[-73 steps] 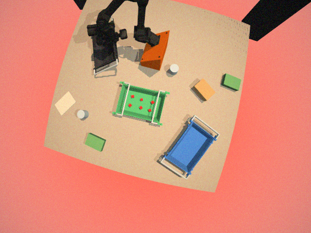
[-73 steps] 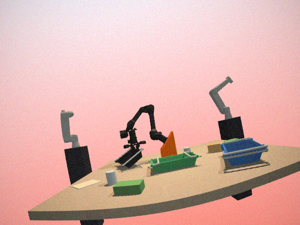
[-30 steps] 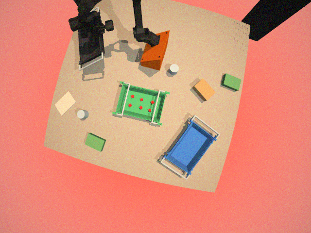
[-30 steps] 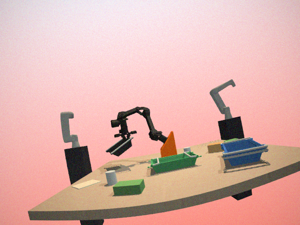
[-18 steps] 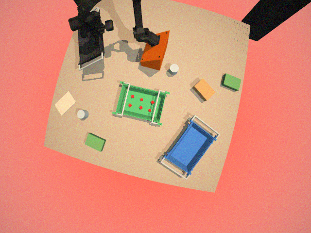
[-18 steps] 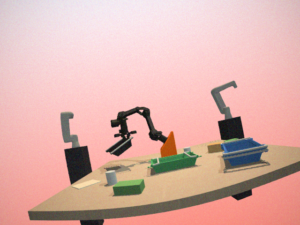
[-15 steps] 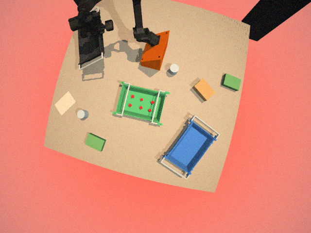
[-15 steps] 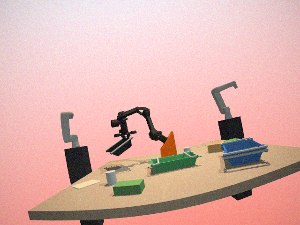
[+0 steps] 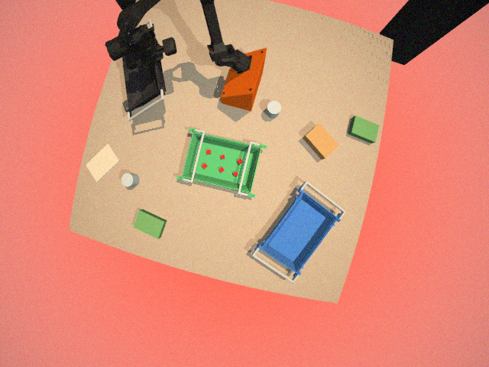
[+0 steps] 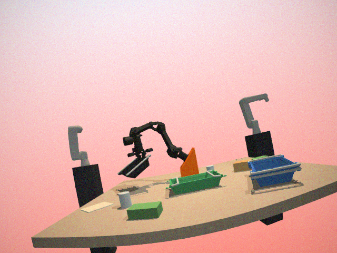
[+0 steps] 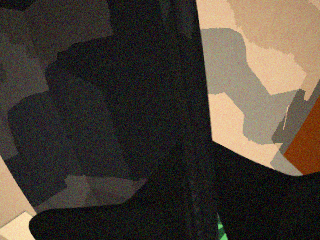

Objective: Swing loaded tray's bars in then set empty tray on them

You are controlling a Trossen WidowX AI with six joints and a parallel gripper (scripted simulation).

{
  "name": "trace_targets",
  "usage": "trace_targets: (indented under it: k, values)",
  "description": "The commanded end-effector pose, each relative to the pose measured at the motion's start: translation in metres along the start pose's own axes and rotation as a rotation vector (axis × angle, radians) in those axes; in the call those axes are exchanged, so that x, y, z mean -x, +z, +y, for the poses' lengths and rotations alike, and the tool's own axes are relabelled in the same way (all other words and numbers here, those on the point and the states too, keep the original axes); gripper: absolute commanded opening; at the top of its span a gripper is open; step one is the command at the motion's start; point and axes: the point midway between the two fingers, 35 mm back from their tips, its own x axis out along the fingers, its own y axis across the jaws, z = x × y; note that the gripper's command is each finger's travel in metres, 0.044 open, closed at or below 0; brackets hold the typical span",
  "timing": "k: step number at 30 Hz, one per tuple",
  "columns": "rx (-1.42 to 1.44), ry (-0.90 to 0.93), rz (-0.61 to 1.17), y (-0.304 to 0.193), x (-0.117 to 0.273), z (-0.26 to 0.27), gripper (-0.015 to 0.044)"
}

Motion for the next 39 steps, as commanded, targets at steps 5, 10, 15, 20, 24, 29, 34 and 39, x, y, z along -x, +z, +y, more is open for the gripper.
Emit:
trace_targets:
  k: [5,10,15,20,24,29,34,39]
  values:
    - [0.051,-0.003,0.031,-0.021,-0.003,0.014,0.0000]
    - [0.097,-0.024,0.047,-0.038,-0.008,0.019,0.0000]
    - [0.144,-0.043,0.060,-0.056,-0.013,0.023,0.0000]
    - [0.193,-0.060,0.072,-0.075,-0.017,0.026,0.0000]
    - [0.232,-0.072,0.079,-0.091,-0.020,0.027,0.0000]
    - [0.282,-0.086,0.085,-0.111,-0.022,0.027,0.0000]
    - [0.333,-0.097,0.090,-0.131,-0.025,0.026,0.0000]
    - [0.385,-0.107,0.092,-0.152,-0.026,0.023,0.0000]
